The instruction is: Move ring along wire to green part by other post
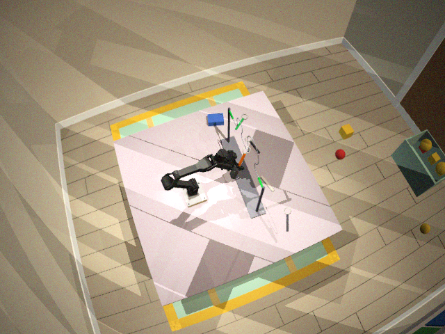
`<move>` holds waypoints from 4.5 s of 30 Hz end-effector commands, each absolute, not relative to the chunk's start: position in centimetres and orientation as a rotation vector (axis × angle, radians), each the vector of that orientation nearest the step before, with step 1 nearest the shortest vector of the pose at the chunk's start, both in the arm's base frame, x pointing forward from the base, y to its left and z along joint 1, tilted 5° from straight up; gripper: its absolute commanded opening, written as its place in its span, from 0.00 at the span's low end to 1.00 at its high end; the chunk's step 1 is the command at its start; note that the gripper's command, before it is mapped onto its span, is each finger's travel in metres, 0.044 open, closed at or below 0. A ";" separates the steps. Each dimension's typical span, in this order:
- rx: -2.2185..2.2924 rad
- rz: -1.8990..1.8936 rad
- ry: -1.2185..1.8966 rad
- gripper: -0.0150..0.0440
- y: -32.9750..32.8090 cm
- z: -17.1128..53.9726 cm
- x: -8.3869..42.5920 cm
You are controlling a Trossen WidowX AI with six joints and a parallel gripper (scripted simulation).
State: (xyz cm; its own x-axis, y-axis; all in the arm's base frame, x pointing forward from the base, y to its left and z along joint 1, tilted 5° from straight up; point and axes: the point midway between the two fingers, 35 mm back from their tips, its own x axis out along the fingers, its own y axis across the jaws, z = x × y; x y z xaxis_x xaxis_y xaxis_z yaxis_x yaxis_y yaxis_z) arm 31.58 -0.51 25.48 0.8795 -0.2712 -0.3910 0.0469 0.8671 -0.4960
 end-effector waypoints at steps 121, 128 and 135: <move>1.435 0.344 0.559 0.00 25.2 38.2 29.9; 1.531 0.369 0.554 0.00 25.2 39.8 29.9; 1.603 0.389 0.549 0.00 25.1 41.1 30.0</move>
State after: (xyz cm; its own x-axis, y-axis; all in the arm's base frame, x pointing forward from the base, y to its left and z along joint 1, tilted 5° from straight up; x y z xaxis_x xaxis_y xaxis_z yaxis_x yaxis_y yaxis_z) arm 30.01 25.12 40.02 0.8261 0.5549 -0.0983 0.1262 -0.0121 0.9919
